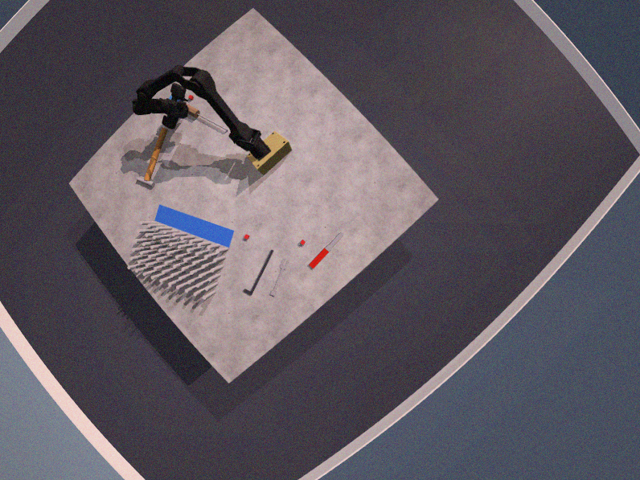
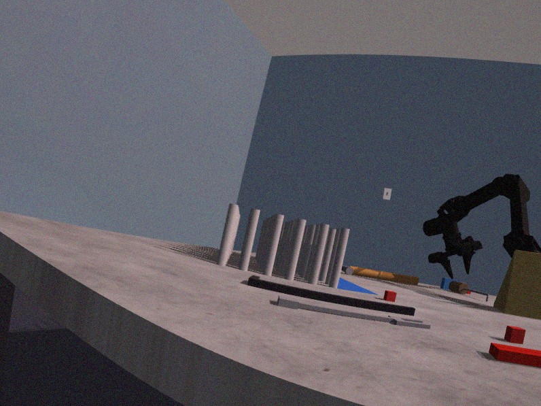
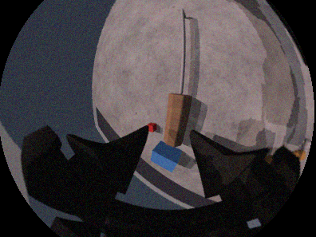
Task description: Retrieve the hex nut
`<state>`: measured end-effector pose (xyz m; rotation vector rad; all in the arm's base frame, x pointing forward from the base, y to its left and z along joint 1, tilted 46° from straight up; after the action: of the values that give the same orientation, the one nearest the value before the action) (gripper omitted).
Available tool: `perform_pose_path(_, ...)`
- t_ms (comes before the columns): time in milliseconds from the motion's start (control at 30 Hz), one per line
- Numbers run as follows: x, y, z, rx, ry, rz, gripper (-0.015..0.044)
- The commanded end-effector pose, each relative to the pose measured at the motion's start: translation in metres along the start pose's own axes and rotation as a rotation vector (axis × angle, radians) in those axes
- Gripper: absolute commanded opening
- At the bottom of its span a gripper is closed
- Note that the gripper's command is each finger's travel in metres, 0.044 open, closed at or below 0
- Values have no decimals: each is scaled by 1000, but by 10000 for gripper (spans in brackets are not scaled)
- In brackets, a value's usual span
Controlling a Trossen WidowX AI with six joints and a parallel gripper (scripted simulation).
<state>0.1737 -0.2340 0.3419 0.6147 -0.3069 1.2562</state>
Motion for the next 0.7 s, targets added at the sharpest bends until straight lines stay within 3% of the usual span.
perform_pose_path(0, -6, -3, -1, 8, -4, 4, 280)
perform_pose_path(667, -34, -13, -5, 14, 3, 4, 280)
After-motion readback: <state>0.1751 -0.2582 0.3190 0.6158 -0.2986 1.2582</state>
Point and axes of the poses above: the point midway between the two fingers, 35 mm back from their tips, its own x axis back along the fingers, its own y axis across the jaws, z = x × y, the point moved 5 cm from there along x, back along the fingers, and after that the axes turned 15 degrees about -x, right-handed, at the moved point
